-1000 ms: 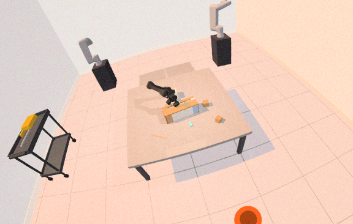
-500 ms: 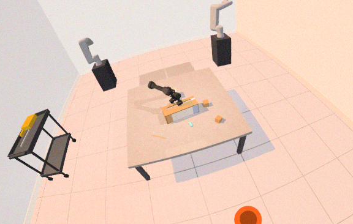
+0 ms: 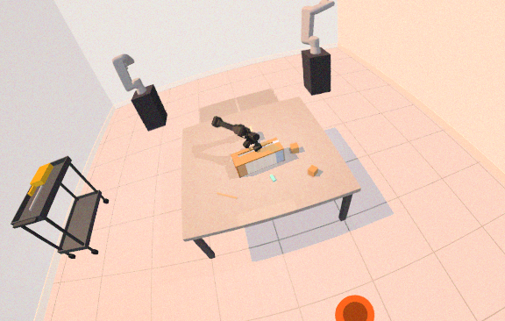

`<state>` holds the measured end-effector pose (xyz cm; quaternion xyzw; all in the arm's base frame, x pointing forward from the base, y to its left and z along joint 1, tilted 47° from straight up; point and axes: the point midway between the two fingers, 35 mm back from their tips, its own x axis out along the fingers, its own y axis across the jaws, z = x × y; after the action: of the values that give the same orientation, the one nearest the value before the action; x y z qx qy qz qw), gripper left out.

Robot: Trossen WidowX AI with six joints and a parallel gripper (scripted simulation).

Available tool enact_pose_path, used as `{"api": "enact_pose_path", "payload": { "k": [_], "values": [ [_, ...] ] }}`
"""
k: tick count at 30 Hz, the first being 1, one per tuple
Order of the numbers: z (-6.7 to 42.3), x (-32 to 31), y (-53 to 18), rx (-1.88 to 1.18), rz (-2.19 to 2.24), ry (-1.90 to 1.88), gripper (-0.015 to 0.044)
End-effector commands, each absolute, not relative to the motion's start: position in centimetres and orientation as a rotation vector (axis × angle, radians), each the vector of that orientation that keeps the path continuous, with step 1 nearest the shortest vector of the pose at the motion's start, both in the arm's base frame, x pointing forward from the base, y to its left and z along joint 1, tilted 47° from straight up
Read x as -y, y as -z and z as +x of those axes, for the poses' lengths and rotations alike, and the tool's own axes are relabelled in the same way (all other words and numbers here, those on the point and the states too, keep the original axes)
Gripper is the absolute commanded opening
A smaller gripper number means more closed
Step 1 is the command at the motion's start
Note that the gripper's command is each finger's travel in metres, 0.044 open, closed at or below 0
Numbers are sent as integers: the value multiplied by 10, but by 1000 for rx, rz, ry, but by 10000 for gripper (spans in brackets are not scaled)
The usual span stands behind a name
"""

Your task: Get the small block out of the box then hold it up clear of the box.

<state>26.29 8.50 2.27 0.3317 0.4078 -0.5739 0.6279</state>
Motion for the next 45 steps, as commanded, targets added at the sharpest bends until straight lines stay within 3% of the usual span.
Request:
{"api": "enact_pose_path", "payload": {
  "k": [1, 45],
  "values": [
    [262, -84, -24, -938, 751, 1312, 400],
    [257, -114, 8, -939, 753, 1311, 400]
  ]
}}
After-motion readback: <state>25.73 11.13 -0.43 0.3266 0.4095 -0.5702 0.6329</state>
